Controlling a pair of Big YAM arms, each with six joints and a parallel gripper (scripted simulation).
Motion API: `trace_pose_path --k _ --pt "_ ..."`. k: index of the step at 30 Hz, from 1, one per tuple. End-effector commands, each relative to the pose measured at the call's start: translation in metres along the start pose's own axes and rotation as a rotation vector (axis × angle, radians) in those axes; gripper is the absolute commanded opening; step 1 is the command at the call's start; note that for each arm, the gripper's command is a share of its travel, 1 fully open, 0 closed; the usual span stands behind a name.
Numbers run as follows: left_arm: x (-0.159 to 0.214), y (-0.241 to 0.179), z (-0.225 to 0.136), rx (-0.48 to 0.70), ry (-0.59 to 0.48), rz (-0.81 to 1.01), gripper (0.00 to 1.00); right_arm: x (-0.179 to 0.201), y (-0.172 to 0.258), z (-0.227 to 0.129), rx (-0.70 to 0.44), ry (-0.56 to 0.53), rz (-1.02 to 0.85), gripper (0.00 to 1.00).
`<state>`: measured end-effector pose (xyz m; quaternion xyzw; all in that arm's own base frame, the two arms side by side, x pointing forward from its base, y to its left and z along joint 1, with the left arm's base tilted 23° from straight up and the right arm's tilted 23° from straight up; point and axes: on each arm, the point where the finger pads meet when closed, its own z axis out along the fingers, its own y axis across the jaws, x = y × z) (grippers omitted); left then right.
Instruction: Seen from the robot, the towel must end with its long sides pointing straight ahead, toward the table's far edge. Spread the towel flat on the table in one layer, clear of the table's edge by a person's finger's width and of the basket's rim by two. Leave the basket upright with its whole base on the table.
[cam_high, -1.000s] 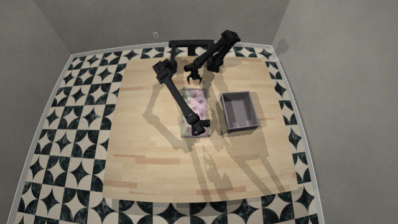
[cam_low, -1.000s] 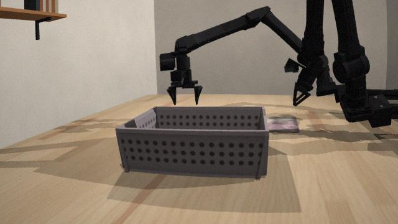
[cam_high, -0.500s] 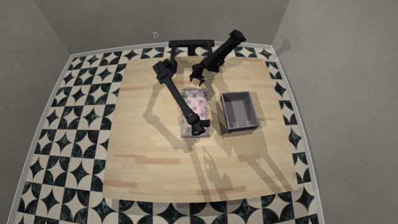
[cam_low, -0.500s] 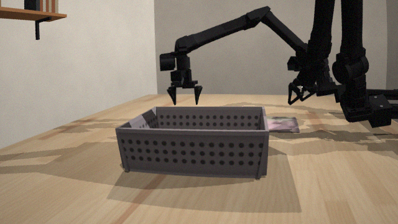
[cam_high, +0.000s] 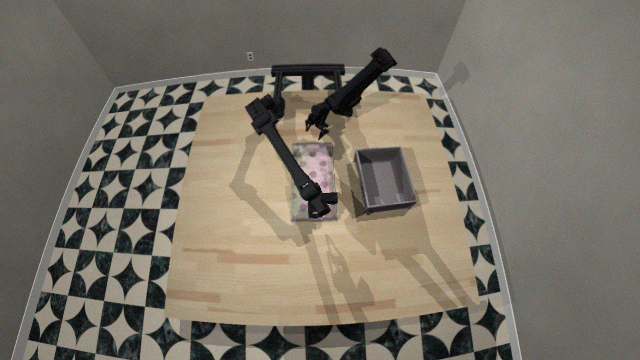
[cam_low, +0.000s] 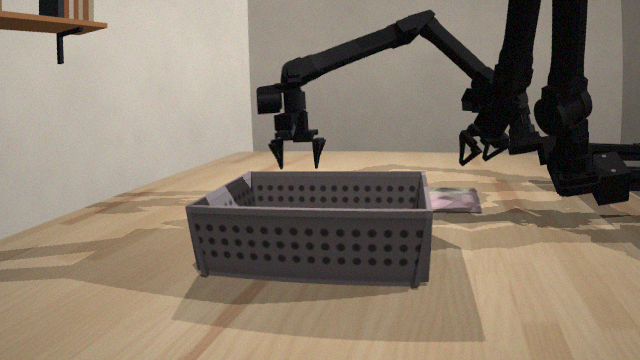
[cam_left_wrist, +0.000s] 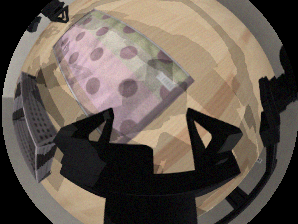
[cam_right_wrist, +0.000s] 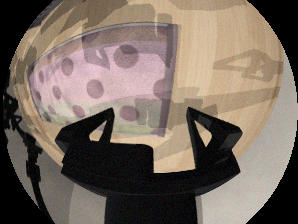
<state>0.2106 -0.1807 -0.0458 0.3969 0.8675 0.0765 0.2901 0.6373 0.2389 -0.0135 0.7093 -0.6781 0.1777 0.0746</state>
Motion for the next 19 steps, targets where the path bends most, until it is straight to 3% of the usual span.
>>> trace_pose_path --k 1,19 --pt "-0.0166 -0.0013 -0.0003 0.004 -0.041 0.003 1.00 -0.0011 -0.0175 -0.0229 0.047 -0.020 0.018 1.00" --pt "-0.0147 -0.0010 -0.0002 0.002 -0.034 0.006 1.00 -0.0011 -0.0175 -0.0229 0.047 -0.020 0.018 1.00"
